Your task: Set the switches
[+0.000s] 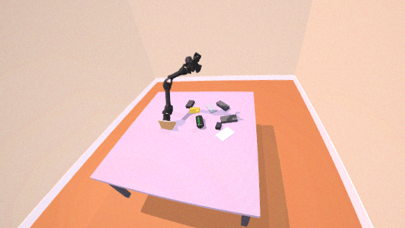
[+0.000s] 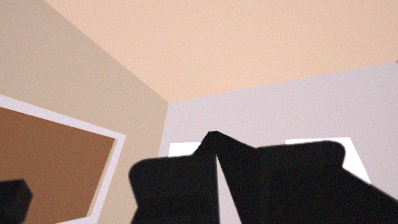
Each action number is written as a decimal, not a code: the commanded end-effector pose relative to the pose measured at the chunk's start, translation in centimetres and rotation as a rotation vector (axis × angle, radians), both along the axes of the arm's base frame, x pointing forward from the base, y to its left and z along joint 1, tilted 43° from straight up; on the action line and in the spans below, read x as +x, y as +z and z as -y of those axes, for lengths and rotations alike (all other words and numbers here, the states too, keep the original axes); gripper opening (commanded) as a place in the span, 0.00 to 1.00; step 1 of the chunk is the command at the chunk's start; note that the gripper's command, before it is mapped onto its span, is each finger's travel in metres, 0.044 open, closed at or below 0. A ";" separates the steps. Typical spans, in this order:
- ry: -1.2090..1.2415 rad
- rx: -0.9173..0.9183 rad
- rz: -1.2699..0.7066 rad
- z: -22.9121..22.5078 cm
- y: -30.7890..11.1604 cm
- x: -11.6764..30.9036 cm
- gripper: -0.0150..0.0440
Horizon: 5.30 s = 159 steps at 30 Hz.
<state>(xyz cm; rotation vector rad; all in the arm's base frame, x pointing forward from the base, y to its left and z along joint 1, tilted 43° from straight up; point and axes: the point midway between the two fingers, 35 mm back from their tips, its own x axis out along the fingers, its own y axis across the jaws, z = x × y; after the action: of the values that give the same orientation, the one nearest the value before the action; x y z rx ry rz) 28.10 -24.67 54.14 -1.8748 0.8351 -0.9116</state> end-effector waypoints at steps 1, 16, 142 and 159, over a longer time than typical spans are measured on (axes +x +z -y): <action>0.106 0.071 -0.187 0.2 -4.4 5.0 0.25; 0.451 0.349 -0.706 -2.4 -21.0 15.0 0.25; 1.174 1.513 -1.509 -21.4 -52.4 9.1 0.25; 1.174 1.514 -1.510 -21.4 -52.6 8.3 0.25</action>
<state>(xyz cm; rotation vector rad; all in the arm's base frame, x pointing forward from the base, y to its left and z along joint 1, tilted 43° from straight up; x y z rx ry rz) 37.33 -3.43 1.97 -0.8964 0.5538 1.6381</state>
